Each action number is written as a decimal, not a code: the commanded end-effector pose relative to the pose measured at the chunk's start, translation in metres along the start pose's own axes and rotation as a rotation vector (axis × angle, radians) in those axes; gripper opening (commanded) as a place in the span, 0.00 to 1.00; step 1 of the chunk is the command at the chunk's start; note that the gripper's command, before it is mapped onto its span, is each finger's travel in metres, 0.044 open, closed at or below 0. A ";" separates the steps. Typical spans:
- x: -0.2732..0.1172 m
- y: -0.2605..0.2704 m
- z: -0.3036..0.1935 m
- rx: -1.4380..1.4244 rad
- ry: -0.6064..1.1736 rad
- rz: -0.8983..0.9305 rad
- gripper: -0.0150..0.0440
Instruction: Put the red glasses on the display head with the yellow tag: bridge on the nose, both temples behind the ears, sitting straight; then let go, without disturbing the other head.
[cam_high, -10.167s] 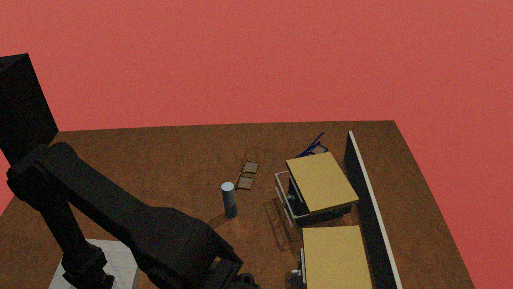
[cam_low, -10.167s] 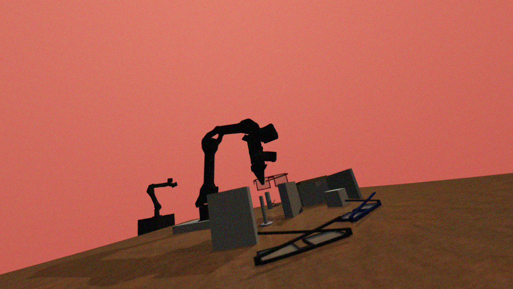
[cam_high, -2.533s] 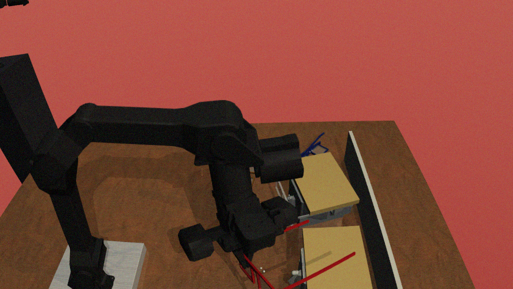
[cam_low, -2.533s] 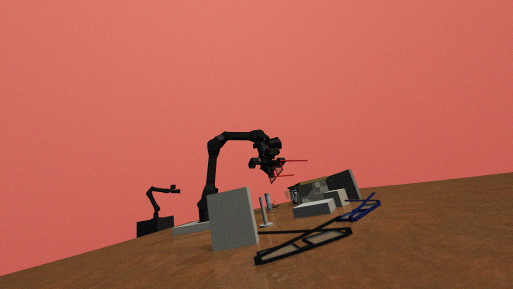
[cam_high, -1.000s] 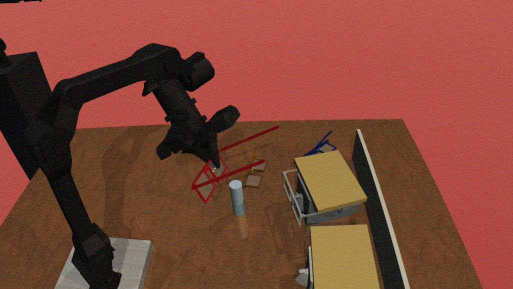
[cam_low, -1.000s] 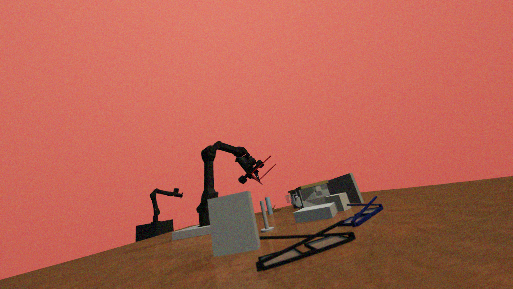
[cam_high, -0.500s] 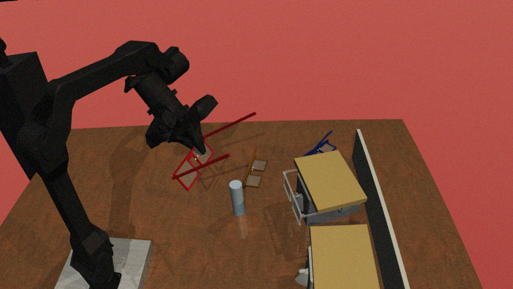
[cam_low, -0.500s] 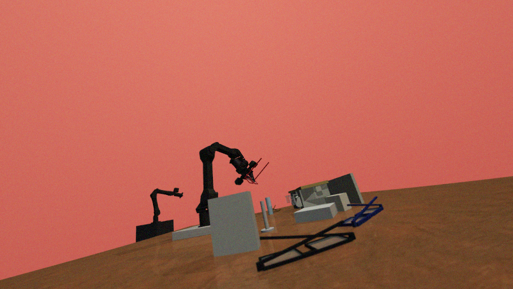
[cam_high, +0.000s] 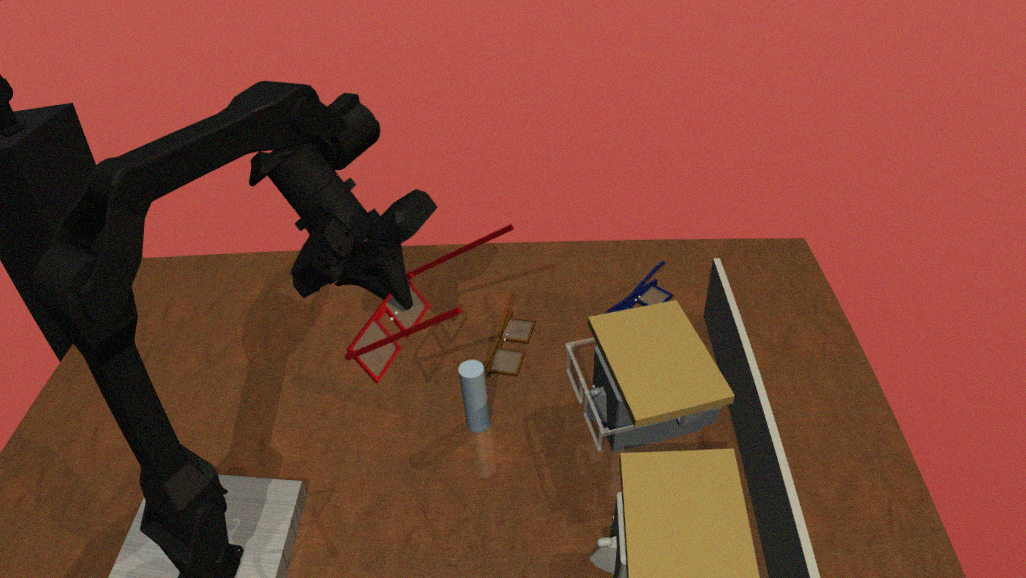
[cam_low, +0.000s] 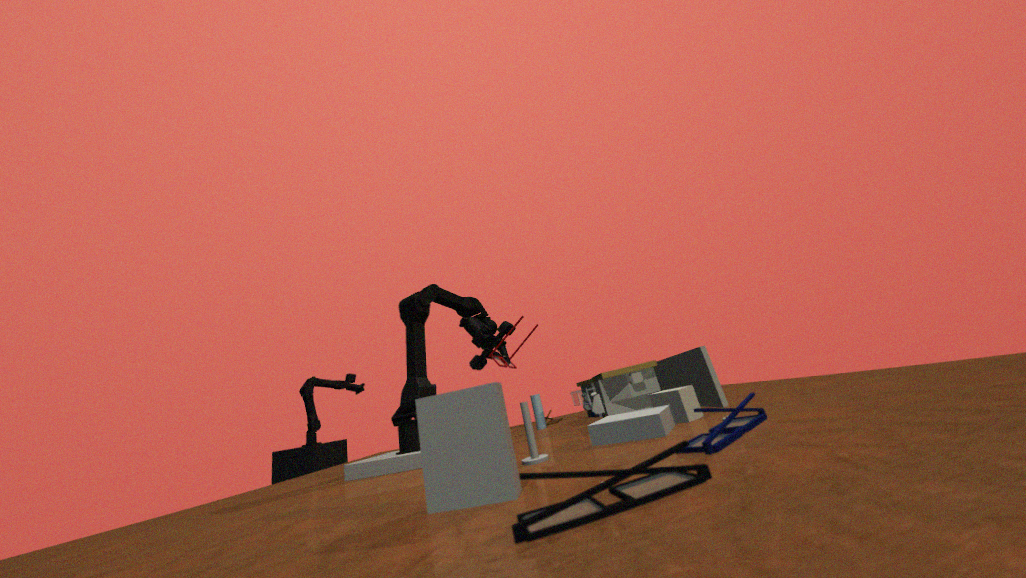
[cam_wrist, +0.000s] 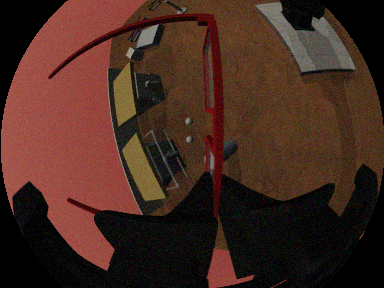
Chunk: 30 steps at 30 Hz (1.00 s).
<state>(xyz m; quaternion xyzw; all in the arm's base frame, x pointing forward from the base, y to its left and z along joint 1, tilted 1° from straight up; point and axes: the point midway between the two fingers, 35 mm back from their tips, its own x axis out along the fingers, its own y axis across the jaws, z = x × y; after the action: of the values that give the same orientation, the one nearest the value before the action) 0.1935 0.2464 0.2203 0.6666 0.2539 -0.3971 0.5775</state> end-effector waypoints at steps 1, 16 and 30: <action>0.000 0.000 0.000 -0.003 -0.001 -0.002 0.25; 0.029 0.011 0.022 -0.073 -0.059 -0.109 0.25; 0.069 0.024 0.064 -0.166 -0.087 -0.296 0.25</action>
<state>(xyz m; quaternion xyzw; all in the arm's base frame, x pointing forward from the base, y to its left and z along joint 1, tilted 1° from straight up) 0.2333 0.1812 0.1803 0.5633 0.3404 -0.4784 0.5813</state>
